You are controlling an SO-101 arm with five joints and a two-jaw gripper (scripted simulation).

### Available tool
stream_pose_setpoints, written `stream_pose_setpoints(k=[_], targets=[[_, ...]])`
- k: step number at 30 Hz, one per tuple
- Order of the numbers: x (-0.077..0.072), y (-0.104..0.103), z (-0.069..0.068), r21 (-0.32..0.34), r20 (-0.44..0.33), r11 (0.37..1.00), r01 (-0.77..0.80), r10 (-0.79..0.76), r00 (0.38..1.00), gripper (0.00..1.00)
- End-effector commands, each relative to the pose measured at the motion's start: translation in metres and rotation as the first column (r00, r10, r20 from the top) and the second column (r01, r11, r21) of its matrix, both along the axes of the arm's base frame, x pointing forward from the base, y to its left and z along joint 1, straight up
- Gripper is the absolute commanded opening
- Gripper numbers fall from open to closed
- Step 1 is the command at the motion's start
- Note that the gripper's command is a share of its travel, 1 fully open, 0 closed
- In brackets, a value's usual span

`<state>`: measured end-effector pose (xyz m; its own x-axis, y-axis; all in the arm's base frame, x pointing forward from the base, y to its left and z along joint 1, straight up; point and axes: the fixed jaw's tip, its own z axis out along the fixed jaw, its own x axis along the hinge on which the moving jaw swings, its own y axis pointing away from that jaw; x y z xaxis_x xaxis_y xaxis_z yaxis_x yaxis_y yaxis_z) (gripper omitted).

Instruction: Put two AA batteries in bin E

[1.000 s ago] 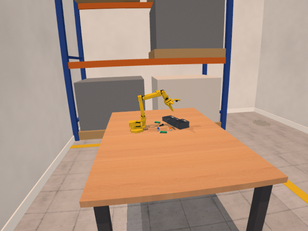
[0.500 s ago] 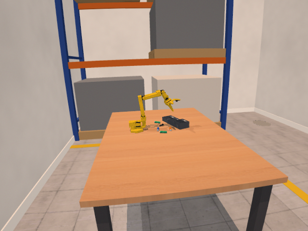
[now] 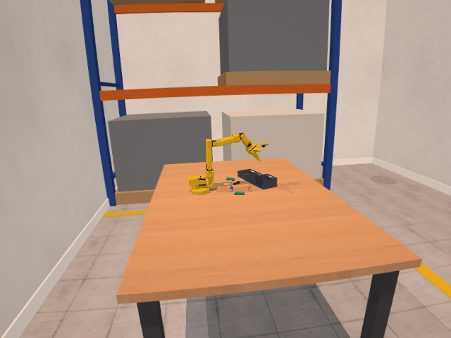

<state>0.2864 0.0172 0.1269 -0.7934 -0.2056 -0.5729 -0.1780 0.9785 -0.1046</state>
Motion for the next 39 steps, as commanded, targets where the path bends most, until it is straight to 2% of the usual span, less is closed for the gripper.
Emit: stream_pose_setpoints(k=[1,6,11,39], targets=[[0.02,0.006,0.015,-0.01,0.112,0.999,-0.033,0.034,0.993,1.0],[0.039,0.011,0.017,-0.025,0.184,0.998,-0.062,0.066,0.981,1.0],[0.047,0.014,0.017,-0.032,0.216,0.997,-0.074,0.08,0.973,1.0],[0.048,0.014,0.02,-0.033,0.227,0.997,-0.075,0.081,0.97,1.0]])
